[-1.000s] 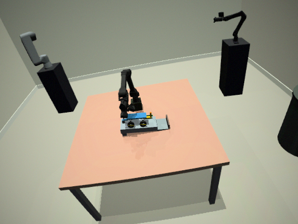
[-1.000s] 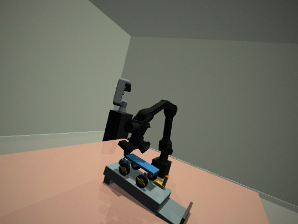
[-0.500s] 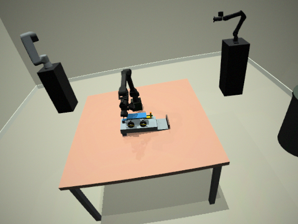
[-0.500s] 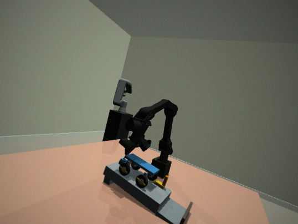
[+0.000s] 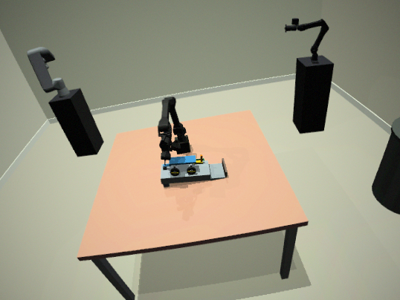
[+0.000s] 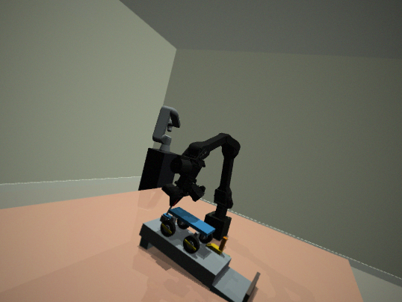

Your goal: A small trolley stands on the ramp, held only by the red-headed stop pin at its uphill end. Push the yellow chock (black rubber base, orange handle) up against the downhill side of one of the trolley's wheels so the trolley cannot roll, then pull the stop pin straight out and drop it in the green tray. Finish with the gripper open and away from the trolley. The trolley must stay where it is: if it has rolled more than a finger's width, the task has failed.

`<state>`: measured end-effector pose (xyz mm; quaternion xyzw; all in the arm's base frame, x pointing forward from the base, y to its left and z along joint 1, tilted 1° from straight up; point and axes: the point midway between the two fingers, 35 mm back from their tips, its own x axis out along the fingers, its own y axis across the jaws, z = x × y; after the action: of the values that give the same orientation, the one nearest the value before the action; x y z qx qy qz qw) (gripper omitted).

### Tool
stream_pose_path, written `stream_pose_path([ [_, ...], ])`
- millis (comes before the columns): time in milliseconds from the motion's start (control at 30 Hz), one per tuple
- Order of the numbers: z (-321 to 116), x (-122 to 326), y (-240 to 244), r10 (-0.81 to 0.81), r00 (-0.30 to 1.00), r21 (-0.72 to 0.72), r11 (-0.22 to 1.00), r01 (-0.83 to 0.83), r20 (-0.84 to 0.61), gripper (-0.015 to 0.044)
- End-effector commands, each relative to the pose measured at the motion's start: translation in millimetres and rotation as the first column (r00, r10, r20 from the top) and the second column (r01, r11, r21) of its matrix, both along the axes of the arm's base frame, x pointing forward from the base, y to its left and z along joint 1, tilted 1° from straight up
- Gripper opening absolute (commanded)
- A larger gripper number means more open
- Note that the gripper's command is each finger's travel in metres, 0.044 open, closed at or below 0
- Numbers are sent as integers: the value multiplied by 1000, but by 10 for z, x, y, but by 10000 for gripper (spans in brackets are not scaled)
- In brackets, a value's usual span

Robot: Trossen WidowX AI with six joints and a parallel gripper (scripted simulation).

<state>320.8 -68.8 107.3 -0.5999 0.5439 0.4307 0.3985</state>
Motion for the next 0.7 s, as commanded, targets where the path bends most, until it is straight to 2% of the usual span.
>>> stream_pose_path([
  [0, 51, 9, -6, -3, 1000, -6, 1000, 4, 5, 0],
  [667, 151, 31, -149, -3, 1000, -7, 1000, 4, 5, 0],
])
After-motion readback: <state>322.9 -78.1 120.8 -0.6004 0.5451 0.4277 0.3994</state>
